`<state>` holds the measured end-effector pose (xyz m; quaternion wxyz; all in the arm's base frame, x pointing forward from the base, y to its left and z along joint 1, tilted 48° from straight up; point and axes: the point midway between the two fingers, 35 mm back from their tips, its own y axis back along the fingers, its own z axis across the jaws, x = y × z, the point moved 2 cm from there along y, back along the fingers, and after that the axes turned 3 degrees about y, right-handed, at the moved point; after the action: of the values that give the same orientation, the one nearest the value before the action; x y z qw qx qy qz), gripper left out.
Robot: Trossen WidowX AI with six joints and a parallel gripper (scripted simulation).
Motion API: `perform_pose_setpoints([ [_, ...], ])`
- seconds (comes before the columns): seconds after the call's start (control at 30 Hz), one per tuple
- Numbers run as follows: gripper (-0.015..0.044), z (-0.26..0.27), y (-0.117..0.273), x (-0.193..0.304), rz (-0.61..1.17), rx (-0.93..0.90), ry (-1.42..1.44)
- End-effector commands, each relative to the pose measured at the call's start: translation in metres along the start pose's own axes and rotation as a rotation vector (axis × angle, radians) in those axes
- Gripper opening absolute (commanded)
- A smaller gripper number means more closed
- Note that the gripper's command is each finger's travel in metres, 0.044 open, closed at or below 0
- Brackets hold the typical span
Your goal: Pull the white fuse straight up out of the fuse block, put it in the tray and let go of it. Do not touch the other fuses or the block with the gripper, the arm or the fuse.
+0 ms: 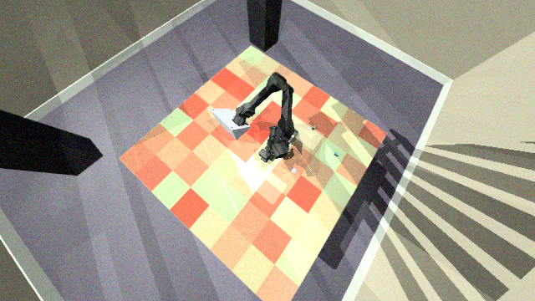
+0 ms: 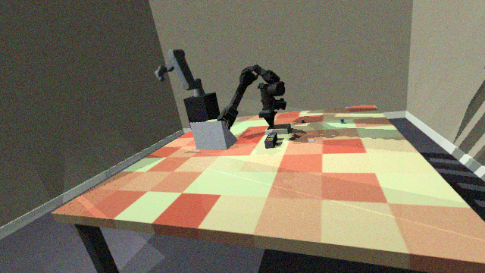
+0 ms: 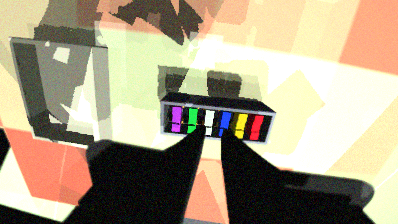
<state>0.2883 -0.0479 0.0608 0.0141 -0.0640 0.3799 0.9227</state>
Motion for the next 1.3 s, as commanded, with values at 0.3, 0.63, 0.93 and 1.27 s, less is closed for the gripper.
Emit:
perform_pose_setpoints([
  [0.3,0.0065,-0.003,-0.015,0.009,0.033,-0.044,0.046],
  [0.63,0.0065,-0.002,-0.025,0.01,0.033,-0.044,0.046],
  [0.93,0.0065,-0.001,-0.033,0.011,0.033,-0.045,0.046],
  [1.27,0.0065,0.0,-0.042,0.013,0.033,-0.045,0.046],
])
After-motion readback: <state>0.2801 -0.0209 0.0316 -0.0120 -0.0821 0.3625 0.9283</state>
